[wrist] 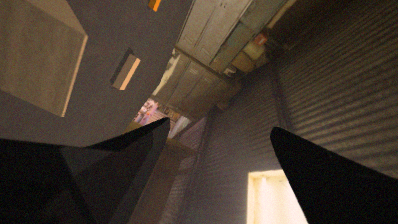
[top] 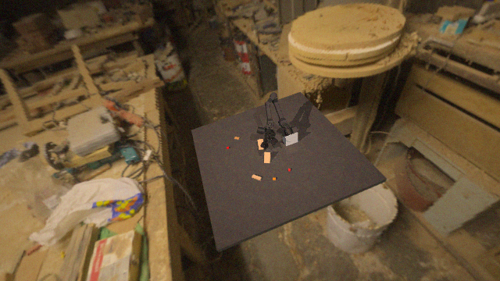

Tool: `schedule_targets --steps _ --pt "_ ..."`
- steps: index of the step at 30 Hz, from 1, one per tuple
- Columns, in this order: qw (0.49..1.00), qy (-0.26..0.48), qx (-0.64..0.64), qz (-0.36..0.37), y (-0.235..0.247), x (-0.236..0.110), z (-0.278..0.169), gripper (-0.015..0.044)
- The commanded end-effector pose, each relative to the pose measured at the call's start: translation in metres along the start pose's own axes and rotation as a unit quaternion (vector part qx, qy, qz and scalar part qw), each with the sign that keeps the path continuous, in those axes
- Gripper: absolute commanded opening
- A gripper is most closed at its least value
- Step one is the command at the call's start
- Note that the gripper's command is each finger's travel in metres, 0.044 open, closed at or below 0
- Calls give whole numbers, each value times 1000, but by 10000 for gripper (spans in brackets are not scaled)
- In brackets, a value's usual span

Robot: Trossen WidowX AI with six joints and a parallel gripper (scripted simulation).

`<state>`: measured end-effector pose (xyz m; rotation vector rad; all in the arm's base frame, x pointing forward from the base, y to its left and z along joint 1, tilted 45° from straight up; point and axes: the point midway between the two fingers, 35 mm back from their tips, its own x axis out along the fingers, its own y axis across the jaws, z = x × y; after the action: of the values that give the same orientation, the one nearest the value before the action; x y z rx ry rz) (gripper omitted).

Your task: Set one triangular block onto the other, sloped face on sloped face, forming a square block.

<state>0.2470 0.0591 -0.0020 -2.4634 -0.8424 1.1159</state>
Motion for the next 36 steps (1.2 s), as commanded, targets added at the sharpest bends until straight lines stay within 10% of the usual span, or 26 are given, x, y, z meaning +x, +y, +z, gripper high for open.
schedule_targets --steps 1,10,16,26,36 --pt "1000 -2 -5 1 1 1 0 426" --pt "945 -147 -289 33 21 28 8 440" --pt "794 -284 -538 -12 30 43 16 440" --pt "305 -459 -795 -256 32 48 25 440" --pt "-230 -431 -668 -561 21 36 4 440"
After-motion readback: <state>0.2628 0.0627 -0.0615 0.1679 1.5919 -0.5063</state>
